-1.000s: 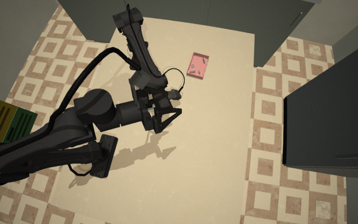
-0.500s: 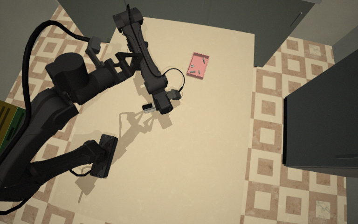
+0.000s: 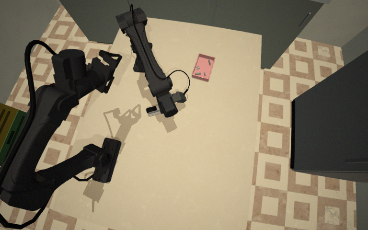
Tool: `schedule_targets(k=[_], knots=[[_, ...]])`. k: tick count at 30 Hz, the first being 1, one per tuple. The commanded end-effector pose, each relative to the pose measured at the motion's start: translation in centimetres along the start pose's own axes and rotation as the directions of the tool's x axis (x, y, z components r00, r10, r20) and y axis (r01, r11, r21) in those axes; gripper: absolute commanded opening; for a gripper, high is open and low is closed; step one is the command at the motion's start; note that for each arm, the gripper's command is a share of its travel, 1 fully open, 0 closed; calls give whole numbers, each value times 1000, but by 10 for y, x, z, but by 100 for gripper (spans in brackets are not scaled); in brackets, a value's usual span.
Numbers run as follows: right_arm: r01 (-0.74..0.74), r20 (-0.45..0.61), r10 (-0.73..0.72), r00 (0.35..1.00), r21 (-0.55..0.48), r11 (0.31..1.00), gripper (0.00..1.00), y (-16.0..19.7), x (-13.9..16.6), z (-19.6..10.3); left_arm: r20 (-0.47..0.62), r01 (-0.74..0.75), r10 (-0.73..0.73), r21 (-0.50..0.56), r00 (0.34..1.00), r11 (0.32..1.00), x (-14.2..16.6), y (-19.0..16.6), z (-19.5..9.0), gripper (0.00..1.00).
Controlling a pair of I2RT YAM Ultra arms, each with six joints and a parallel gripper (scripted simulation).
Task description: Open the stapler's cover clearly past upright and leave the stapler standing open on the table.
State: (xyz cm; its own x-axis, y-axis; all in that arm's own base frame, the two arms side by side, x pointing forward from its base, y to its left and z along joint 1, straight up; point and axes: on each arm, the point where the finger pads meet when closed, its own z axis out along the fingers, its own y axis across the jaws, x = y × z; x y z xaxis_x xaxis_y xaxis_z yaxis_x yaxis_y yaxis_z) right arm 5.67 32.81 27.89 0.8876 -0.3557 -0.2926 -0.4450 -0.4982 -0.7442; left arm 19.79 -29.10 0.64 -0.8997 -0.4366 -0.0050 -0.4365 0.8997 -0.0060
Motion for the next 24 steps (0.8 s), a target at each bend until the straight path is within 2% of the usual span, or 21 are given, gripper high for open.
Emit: schedule_targets(k=[1, 7, 14, 16, 24], knots=[[154, -82, -168, 982, -149, 977, 100, 38, 15, 11, -3, 1, -1, 4, 1000, 1000, -1, -4, 0, 29], [349, -67, -392, 918, -337, 874, 100, 88, 29, 20, -3, 1, -1, 4, 1000, 1000, -1, -4, 0, 29], [532, 27, -608, 793, -518, 670, 100, 134, 46, 19, -3, 1, -1, 4, 1000, 1000, -1, -4, 0, 29], [532, 27, -608, 793, -518, 670, 100, 134, 46, 19, -3, 1, -1, 4, 1000, 1000, -1, -4, 0, 29], [674, 217, -767, 603, -653, 345, 100, 179, 65, 8, -3, 1, -1, 4, 1000, 1000, -1, -4, 0, 29]])
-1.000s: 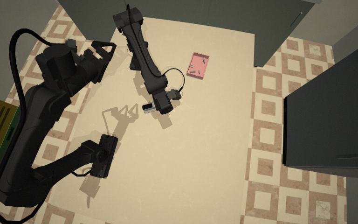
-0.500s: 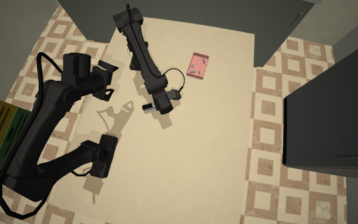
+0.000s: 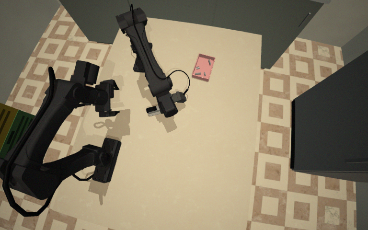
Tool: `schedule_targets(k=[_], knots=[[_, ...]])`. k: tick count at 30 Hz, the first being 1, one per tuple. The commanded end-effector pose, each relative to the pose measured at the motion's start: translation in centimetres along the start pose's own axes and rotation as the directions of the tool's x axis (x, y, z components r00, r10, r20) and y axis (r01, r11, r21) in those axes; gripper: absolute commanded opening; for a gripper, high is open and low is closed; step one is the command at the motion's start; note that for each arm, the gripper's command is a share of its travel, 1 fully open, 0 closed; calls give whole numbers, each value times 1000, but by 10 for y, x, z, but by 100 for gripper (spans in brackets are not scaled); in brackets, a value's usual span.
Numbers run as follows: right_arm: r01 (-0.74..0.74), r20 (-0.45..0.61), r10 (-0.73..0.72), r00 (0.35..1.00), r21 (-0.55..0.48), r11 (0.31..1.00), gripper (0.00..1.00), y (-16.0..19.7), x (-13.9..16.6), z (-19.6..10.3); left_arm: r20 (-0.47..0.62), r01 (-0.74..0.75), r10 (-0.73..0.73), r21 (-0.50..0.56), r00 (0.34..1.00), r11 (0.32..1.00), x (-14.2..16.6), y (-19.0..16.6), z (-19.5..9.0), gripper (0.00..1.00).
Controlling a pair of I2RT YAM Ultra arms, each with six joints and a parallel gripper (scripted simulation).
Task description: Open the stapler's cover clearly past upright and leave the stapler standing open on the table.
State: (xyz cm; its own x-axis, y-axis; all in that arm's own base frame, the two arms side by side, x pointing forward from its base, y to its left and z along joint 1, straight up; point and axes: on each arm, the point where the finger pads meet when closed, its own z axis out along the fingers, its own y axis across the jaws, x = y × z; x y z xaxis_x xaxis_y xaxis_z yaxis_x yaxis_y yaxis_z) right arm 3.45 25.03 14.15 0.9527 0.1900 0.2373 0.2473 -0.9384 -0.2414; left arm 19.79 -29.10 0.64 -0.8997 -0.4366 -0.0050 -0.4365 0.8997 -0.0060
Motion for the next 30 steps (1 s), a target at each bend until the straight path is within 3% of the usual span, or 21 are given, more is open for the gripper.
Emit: schedule_targets(k=[1, 7, 17, 22, 24, 26, 30], knots=[[180, 15, -180, 984, -159, 971, 100, 35, -10, 12, -3, 1, -1, 4, 1000, 1000, -1, -4, 0, 29], [252, 39, -249, 968, -207, 945, 100, 46, -16, 16, -3, 1, -1, 4, 1000, 1000, -1, -4, 0, 29], [234, 36, -231, 972, -182, 955, 100, 41, -17, 16, -3, 1, -1, 4, 1000, 1000, -1, -4, 0, 29], [62, 17, -61, 998, -50, 997, 46, 18, -15, 20, -3, 1, -1, 4, 1000, 1000, -1, -4, 0, 29], [-46, 16, 46, 999, 12, 999, 46, 14, -12, 22, -3, 1, -1, 4, 1000, 1000, -1, -4, 0, 29], [-46, 16, 46, 999, 12, 999, 46, 14, -12, 22, -3, 1, -1, 4, 1000, 1000, -1, -4, 0, 29], [-246, 31, 244, 969, 117, 962, 46, 14, -7, 26, -3, 1, -1, 4, 1000, 1000, -1, -4, 0, 29]])
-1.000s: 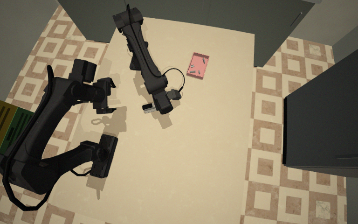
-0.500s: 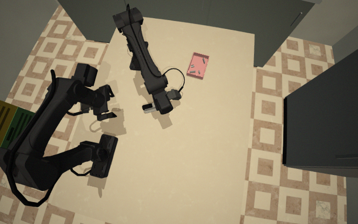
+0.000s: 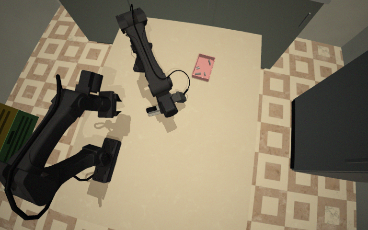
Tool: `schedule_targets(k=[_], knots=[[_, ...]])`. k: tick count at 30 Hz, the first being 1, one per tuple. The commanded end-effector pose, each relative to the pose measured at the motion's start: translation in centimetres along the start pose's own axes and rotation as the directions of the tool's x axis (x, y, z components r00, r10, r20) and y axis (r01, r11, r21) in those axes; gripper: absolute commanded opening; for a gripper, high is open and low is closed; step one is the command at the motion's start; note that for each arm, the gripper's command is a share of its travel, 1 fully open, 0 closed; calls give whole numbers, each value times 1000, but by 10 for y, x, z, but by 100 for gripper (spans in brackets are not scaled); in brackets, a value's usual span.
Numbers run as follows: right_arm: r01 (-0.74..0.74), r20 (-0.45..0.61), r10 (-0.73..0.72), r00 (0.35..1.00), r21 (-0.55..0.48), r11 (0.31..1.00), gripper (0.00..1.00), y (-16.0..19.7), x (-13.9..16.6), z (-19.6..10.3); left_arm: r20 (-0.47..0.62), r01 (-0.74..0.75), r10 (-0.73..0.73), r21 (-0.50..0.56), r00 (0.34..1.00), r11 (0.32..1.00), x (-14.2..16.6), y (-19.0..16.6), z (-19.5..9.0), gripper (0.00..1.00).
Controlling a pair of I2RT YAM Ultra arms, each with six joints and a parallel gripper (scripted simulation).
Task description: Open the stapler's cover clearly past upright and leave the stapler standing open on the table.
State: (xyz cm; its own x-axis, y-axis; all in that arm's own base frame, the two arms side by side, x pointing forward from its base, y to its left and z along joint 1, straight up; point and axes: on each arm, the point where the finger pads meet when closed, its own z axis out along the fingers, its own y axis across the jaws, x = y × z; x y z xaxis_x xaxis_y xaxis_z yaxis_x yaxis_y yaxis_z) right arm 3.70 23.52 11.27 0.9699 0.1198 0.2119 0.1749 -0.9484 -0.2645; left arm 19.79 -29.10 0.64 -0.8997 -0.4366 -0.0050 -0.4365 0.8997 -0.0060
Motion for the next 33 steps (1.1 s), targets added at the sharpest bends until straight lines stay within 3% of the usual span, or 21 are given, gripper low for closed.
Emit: schedule_targets(k=[1, 11, 13, 19, 28, 30, 33], knots=[[-210, 27, 208, 978, 131, 969, 46, -8, 1, 4, -3, 1, -1, 4, 1000, 1000, -1, -4, 0, 29], [-527, 85, 529, 844, 308, 792, 46, -5, 14, 12, -3, 1, -1, 4, 1000, 1000, -1, -4, 0, 29], [-527, 85, 529, 844, 308, 792, 46, -5, 14, 12, -3, 1, -1, 4, 1000, 1000, -1, -4, 0, 29], [-690, 172, 692, 701, 411, 596, 46, -8, 22, 14, -3, 1, -1, 4, 1000, 1000, -1, -4, 0, 29], [-821, 319, 817, 480, 491, 290, 46, -10, 31, 15, -3, 1, -1, 4, 1000, 1000, -1, -4, 0, 29], [-821, 319, 817, 480, 491, 290, 46, -10, 31, 15, -3, 1, -1, 4, 1000, 1000, -1, -4, 0, 29], [-853, 401, 837, 371, 504, 137, 46, -13, 36, 13, -3, 1, -1, 4, 1000, 1000, -1, -4, 0, 29]])
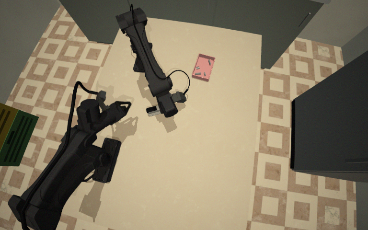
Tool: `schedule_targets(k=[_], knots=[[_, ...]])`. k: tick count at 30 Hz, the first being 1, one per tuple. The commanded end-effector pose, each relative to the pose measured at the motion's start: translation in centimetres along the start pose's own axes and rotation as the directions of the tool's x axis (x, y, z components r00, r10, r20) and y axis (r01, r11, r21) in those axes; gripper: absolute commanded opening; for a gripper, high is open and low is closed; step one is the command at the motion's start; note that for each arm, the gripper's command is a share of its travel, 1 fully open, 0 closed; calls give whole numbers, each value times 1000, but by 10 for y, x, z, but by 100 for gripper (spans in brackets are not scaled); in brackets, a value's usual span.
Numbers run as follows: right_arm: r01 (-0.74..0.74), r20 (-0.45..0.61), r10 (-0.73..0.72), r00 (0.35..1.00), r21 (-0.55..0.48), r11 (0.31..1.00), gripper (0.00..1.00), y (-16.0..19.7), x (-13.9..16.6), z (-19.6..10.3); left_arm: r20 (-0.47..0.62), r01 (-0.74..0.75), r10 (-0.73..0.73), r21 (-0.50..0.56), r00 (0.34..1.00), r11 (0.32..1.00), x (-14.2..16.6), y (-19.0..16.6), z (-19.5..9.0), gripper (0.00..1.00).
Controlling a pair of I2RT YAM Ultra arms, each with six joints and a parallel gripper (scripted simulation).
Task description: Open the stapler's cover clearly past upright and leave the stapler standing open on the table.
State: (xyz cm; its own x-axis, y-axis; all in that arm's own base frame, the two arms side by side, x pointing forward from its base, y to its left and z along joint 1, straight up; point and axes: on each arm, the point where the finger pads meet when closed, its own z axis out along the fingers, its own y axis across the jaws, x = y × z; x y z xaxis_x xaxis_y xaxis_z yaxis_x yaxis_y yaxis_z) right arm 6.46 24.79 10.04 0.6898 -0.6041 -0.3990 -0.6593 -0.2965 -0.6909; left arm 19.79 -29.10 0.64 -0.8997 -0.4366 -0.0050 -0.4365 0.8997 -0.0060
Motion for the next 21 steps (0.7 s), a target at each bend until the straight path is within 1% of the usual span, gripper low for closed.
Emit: schedule_targets(k=[1, 6, 12, 14, 17, 21], knots=[[-198, 21, 197, 980, 151, 969, 46, -13, -3, 3, -3, 1, -1, 4, 1000, 1000, -1, -4, 0, 29], [-341, 64, 336, 940, 216, 915, 46, -13, -2, 5, -3, 1, -1, 4, 1000, 1000, -1, -4, 0, 29], [-485, 119, 471, 874, 276, 830, 46, -12, 1, 7, -3, 1, -1, 4, 1000, 1000, -1, -4, 0, 29], [-485, 119, 471, 874, 276, 830, 46, -12, 1, 7, -3, 1, -1, 4, 1000, 1000, -1, -4, 0, 29], [-583, 166, 562, 810, 320, 747, 46, -15, 3, 6, -3, 1, -1, 4, 1000, 1000, -1, -4, 0, 29], [-667, 205, 642, 739, 358, 653, 46, -13, 8, 8, -3, 1, -1, 4, 1000, 1000, -1, -4, 0, 29]])
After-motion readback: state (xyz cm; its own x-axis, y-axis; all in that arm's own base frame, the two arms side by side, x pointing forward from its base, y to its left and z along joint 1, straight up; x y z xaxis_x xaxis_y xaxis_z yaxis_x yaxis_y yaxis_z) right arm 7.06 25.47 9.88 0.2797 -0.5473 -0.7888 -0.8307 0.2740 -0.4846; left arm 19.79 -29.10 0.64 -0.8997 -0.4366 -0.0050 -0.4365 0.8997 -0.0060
